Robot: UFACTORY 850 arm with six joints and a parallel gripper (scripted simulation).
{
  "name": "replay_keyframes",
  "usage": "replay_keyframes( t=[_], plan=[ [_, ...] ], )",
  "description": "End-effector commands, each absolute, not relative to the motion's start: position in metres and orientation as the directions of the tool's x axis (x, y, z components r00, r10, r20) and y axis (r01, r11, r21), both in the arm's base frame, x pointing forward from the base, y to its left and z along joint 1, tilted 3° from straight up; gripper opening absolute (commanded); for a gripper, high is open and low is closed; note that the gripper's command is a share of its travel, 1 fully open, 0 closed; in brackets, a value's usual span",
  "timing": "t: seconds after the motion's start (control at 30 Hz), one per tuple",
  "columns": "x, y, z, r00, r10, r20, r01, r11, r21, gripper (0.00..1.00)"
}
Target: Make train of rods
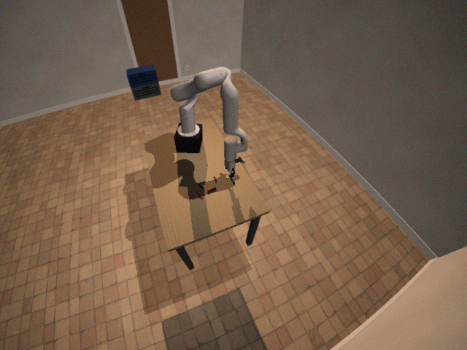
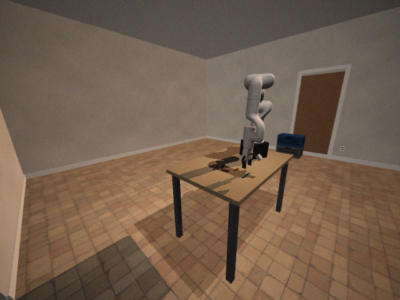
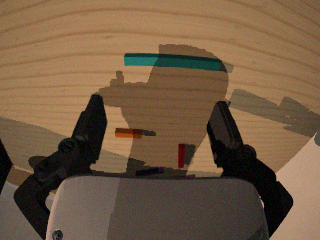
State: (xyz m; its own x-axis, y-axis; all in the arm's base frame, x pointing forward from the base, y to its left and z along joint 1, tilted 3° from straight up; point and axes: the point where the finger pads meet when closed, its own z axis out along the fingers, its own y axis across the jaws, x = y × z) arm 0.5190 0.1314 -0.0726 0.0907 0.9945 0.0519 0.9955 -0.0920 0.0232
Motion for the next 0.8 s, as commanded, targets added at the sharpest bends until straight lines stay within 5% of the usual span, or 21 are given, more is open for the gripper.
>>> replay_keyframes(
  t=[0.0, 0.3, 0.77],
  plan=[
    [0.52, 0.132, -0.072, 0.091, 0.994, 0.053, 0.995, -0.092, 0.025, 1.0],
    [0.521, 0.129, -0.072, 0.086, 0.995, 0.052, 0.996, -0.088, 0.025, 1.0],
    [0.549, 0.03, -0.074, -0.096, 0.994, 0.049, 0.995, 0.095, 0.035, 1.0]
  ],
)
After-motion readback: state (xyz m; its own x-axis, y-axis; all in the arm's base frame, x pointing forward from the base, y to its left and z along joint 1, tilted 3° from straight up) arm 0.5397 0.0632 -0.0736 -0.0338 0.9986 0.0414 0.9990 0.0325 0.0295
